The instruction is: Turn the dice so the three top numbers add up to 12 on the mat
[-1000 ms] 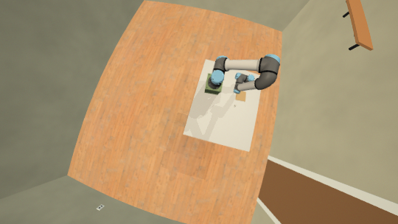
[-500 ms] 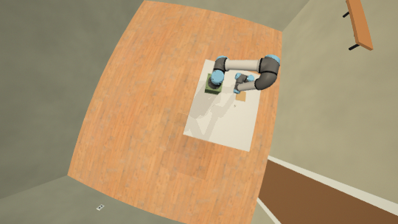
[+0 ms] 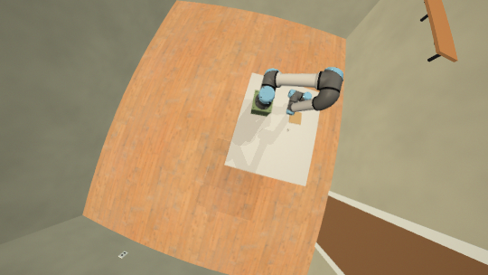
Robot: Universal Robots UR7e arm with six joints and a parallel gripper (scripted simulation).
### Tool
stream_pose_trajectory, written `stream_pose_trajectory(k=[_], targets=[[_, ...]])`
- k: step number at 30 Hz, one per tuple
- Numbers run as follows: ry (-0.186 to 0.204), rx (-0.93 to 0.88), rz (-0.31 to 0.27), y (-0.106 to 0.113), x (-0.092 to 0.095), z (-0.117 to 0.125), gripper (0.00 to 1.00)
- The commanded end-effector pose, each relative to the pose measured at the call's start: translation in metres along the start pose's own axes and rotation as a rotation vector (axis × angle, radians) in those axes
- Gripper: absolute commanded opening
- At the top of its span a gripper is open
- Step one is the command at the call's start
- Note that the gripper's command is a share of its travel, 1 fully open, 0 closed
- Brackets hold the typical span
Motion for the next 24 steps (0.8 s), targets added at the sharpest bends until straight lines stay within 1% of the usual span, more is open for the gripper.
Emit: stream_pose_trajectory(k=[1, 19, 24], targets=[[0.001, 0.0, 0.001, -0.0002, 0.0004, 0.0003, 0.7], [0.001, 0.0, 0.001, -0.0002, -0.0001, 0.0003, 0.7], [0.001, 0.0, 0.001, -0.0002, -0.0038, 0.0003, 0.7]])
Point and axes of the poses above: the point where the finger pads meet when closed, its own x axis back along the fingers, its own z axis across the jaws, y = z × x, the point moved 5 cm from there along x, back along the fingers, and after that the axes turned 2 degrees about x, right-handed, at the moved point
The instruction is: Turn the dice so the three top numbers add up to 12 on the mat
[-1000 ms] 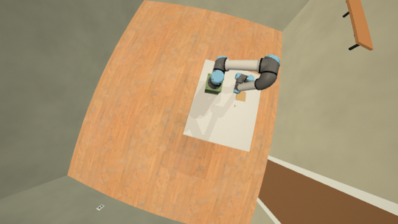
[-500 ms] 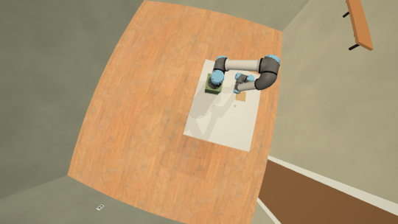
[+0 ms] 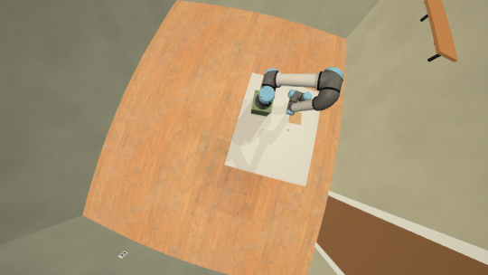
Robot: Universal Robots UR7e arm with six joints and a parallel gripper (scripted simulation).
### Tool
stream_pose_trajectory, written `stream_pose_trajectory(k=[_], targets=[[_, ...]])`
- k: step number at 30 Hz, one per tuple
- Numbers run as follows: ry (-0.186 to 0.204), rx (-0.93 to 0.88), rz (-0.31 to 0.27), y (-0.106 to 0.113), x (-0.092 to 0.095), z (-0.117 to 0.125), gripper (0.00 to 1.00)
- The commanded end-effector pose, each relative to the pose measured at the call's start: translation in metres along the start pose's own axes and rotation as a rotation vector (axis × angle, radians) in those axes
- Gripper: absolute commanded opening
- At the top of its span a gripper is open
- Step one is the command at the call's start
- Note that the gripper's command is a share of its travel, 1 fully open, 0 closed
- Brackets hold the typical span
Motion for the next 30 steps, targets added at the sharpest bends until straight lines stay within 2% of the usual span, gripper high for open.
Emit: stream_pose_trajectory(k=[1, 17, 30], targets=[[0.001, 0.0, 0.0, 0.0, -0.004, 0.0, 0.7], [0.001, 0.0, 0.0, 0.0, -0.023, 0.0, 0.7], [0.001, 0.0, 0.0, 0.0, -0.024, 0.0, 0.7]])
Point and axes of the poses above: the point where the finger pads meet when closed, its own x axis back along the fingers, its own z axis across the jaws, y = z × x, the point moved 5 cm from there along x, back along the fingers, and after that the axes turned 2 degrees about x, right-handed, at the moved point
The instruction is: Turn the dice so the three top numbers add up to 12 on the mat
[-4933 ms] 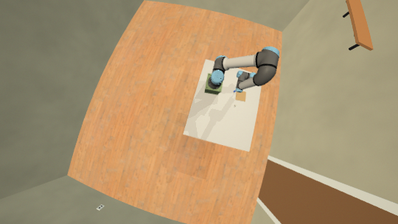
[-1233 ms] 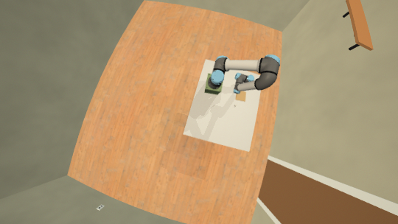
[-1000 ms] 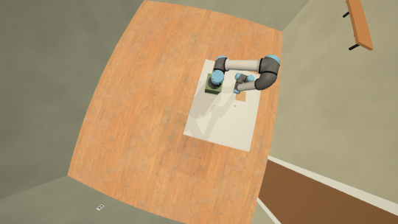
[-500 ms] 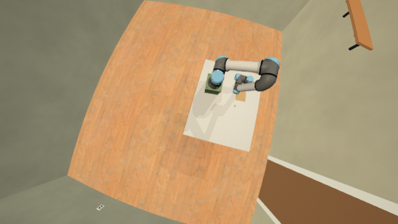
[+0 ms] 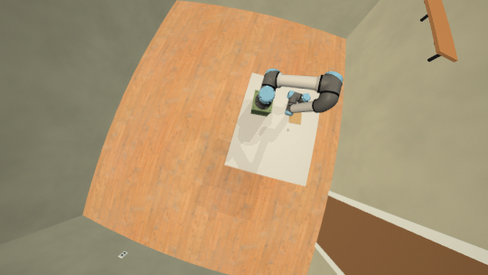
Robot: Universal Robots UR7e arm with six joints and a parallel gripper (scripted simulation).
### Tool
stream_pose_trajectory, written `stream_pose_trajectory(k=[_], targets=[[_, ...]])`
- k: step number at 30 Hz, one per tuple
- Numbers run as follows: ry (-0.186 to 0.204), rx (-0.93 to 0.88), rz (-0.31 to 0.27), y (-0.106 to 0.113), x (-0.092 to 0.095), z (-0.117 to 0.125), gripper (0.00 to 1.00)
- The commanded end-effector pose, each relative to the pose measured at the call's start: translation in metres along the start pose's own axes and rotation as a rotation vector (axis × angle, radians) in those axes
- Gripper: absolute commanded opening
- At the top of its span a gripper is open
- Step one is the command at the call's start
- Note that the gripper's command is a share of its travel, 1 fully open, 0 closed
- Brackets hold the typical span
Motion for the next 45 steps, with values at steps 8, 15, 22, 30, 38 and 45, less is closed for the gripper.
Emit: stream_pose_trajectory(k=[8, 15, 22, 30, 38, 45], targets=[[0.001, 0.0, 0.001, -0.0002, 0.0003, 0.0004, 0.7], [0.001, 0.0, 0.001, -0.0002, 0.0003, 0.0004, 0.7], [0.001, 0.0, 0.001, -0.0002, 0.0003, 0.0004, 0.7], [0.001, 0.0, 0.001, -0.0002, 0.0003, 0.0004, 0.4], [0.001, 0.0, 0.001, -0.0002, 0.0003, 0.0004, 0.4], [0.001, 0.0, 0.001, -0.0002, 0.0003, 0.0004, 0.4]])
Point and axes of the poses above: the point where the finger pads meet when closed, its own x axis back along the fingers, its own z axis across the jaws, y = z × x, the point moved 5 cm from there along x, back along the fingers, and after that the axes turned 2 degrees about x, right-handed, at the moved point
